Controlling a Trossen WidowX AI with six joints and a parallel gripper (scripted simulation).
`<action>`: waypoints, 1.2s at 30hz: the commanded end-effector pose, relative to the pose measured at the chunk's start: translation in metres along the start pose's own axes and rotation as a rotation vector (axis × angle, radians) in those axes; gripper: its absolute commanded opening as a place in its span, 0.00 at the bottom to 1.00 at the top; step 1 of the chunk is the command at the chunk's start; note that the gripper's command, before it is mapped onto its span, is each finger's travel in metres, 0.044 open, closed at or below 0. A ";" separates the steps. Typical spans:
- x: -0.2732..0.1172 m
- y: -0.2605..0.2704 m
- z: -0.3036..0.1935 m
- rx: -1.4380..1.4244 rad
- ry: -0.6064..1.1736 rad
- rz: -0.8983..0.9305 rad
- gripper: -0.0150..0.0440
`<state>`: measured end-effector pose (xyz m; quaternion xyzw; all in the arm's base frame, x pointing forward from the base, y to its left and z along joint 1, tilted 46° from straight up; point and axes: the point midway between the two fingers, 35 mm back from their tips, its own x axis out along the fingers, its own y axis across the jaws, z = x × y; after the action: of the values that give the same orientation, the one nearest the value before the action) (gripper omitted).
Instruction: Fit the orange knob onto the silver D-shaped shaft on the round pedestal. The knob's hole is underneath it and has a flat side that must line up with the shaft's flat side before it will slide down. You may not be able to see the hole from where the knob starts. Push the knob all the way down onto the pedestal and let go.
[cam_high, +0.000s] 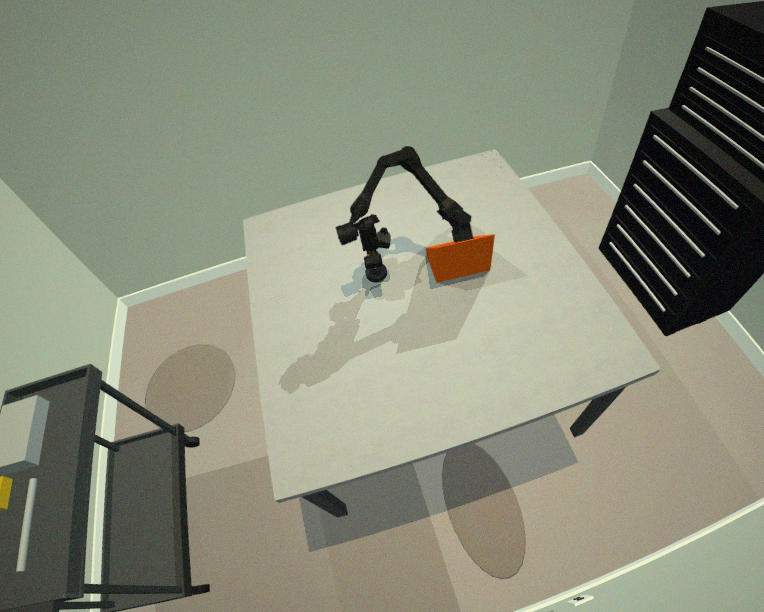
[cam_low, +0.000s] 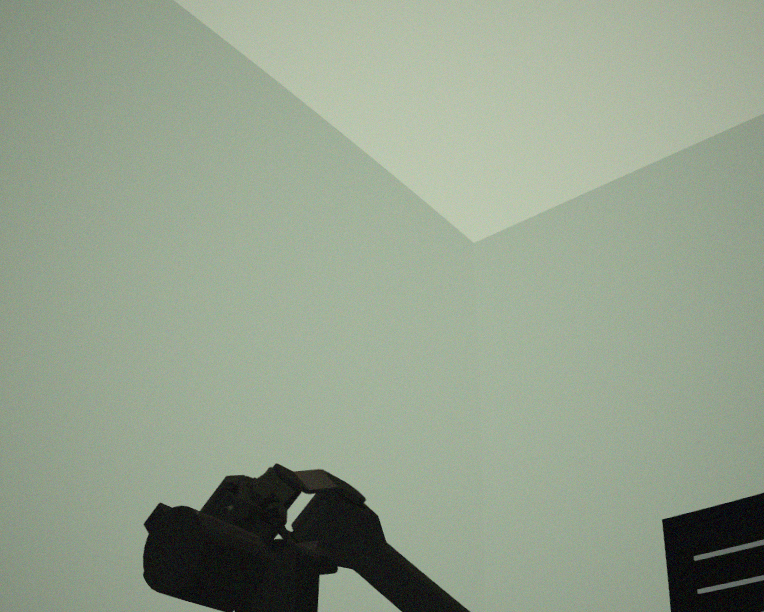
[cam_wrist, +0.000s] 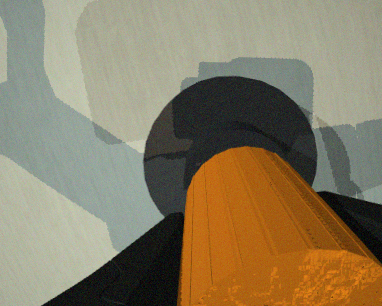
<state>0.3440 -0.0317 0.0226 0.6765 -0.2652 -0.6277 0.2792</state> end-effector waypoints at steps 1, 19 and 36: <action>0.000 0.001 -0.001 -0.004 0.002 0.003 0.25; -0.004 0.000 -0.001 0.381 0.003 0.002 0.25; 0.000 0.000 -0.001 1.568 0.004 0.000 0.25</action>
<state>0.3439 -0.0308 0.0233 0.7211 -0.5588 -0.3906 -0.1236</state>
